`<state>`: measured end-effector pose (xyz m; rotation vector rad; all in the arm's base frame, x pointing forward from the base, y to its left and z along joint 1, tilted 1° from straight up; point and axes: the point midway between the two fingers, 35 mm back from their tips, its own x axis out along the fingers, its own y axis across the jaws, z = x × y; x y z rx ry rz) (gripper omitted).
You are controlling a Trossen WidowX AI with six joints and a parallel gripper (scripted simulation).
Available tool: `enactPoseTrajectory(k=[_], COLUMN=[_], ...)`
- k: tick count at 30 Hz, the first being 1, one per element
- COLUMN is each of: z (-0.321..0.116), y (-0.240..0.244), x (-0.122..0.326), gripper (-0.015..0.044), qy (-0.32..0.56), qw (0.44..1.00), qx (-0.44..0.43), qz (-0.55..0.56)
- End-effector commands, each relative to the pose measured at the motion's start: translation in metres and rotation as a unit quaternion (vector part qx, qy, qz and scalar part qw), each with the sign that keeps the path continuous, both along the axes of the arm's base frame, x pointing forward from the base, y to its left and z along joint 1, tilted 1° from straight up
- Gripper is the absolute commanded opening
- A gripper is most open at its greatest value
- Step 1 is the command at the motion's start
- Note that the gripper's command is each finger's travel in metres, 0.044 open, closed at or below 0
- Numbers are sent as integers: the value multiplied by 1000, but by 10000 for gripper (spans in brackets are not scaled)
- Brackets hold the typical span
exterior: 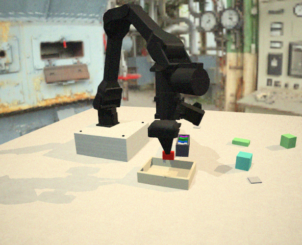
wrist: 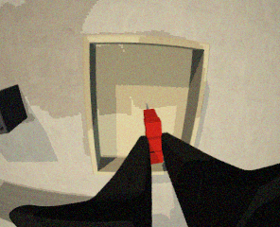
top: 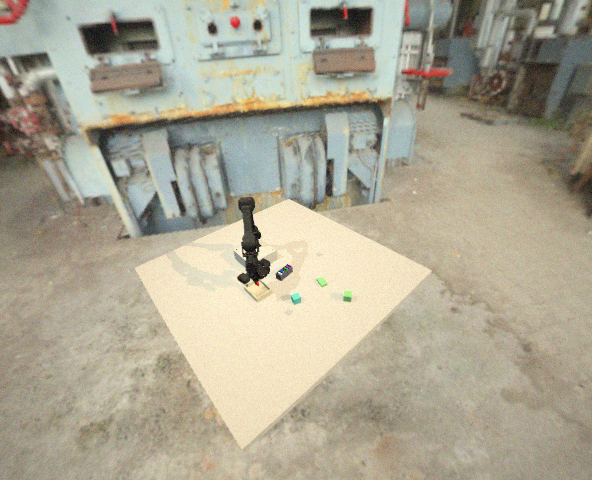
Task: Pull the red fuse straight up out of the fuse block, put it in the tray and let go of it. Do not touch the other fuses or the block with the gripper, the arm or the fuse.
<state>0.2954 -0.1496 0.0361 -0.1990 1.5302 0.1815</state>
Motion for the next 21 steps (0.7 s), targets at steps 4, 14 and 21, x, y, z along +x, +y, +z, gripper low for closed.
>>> enactPoseTrajectory(k=[4, 14, 21], z=[-12, -11, 1], y=[1, 0, 0], x=[-1, 0, 0], gripper=[0, 184, 330], qy=[1, 1, 1], qw=[1000, 1000, 1000], qx=[2, 0, 1], qz=[2, 0, 1])
